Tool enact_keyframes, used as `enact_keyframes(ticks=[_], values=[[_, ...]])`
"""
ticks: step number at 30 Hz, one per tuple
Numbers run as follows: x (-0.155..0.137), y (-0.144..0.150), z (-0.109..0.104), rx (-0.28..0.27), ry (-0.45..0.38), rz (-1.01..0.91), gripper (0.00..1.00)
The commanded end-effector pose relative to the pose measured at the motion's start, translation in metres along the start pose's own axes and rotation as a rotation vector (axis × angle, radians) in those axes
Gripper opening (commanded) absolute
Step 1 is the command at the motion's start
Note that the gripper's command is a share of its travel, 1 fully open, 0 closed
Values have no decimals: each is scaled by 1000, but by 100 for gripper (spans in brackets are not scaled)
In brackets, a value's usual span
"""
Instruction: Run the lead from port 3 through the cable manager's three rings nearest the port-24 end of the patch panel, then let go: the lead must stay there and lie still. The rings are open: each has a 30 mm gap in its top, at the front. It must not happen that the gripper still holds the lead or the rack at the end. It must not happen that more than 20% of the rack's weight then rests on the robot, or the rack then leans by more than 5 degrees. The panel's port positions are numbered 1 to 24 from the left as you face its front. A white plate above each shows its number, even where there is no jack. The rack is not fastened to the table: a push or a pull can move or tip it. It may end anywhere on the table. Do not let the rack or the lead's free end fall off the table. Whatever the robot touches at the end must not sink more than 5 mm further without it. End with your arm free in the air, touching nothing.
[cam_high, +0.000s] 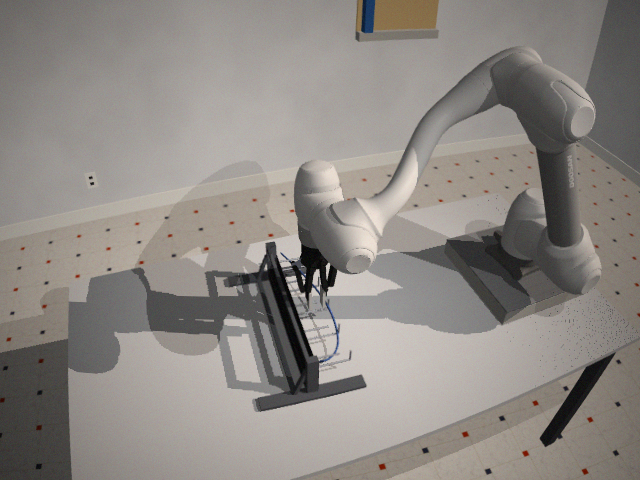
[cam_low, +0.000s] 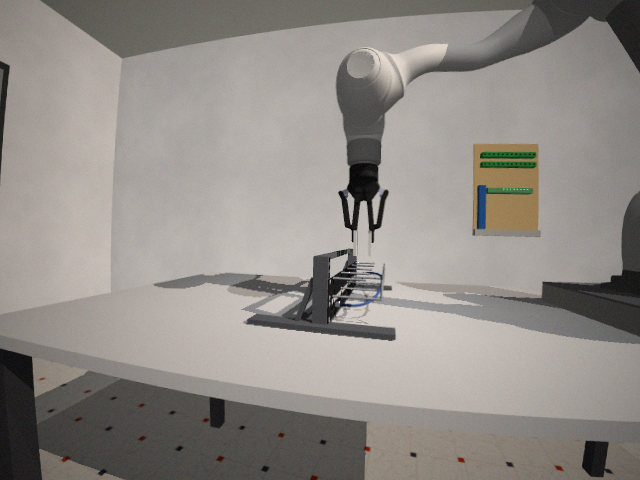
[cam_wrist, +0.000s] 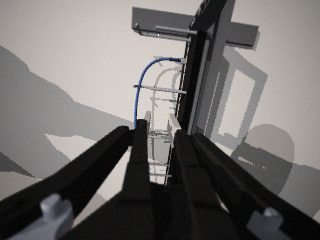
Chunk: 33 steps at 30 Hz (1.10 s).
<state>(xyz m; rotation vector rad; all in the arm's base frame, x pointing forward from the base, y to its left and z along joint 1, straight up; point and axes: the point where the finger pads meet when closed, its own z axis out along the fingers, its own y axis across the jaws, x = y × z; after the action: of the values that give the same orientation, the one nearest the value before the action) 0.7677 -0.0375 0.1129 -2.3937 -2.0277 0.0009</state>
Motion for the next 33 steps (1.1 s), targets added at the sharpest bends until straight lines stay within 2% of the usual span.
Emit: enact_keyframes(ticks=[1,9,10,33], values=[[-2,3,-11,-10,-2,-5,20],[-2,3,-12,-10,-2,-5,20],[-2,3,-12,-10,-2,-5,0],[-2,3,-12,-10,-2,-5,0]])
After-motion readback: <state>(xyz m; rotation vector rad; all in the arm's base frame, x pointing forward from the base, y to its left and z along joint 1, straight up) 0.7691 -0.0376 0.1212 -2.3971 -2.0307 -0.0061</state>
